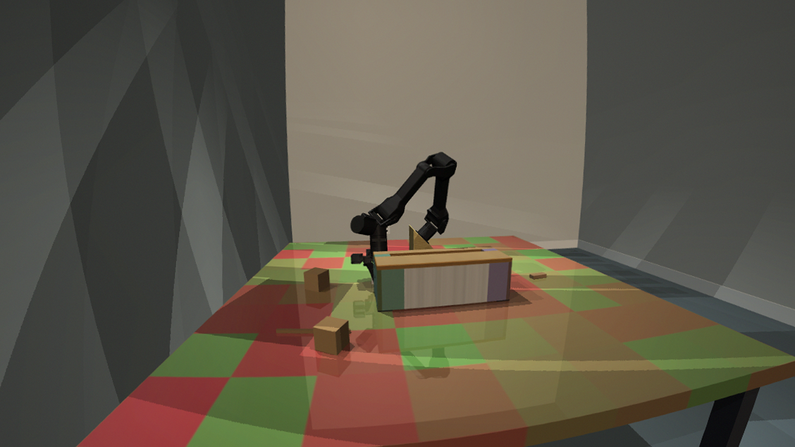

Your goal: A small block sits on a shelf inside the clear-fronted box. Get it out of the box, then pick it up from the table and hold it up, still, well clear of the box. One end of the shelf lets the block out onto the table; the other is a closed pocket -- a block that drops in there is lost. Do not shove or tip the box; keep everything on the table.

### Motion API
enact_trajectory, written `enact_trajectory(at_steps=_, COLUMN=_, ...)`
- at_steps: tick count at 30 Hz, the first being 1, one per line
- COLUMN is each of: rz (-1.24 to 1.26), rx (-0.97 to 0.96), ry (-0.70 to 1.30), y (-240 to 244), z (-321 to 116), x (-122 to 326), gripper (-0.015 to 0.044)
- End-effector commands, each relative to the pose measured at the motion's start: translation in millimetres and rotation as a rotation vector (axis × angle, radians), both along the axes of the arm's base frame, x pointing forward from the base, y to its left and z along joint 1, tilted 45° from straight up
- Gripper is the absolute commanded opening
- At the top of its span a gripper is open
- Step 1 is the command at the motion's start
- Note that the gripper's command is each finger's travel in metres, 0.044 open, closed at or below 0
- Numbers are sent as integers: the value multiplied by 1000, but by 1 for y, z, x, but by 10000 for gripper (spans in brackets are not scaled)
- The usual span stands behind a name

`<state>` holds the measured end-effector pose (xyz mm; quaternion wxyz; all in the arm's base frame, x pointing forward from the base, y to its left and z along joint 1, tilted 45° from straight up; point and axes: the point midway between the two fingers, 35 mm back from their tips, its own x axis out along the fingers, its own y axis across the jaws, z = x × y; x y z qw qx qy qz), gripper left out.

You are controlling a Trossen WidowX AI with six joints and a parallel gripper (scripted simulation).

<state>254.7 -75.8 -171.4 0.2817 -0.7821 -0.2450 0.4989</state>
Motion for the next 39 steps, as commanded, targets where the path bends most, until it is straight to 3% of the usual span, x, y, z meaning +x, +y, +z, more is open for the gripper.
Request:
enact_trajectory(at_steps=1, rz=-3, rx=8, ry=5, y=2, z=-1, x=-1, gripper=95)
enact_trajectory(at_steps=3, rz=-3, rx=8, ry=5, y=2, z=-1, x=-1, gripper=81)
enact_trajectory(at_steps=6, rz=-3, rx=6, ry=4, y=-4, z=4, x=0, gripper=3)
enact_trajectory(at_steps=7, rz=-3, rx=5, ry=4, y=-9, z=8, x=0, gripper=0)
enact_trajectory(at_steps=21, rz=-9, rx=-3, ry=9, y=-45, z=47, x=1, gripper=0)
enact_trajectory(at_steps=39, rz=-270, rx=-20, ry=218, y=-68, z=111, x=-7, gripper=0)
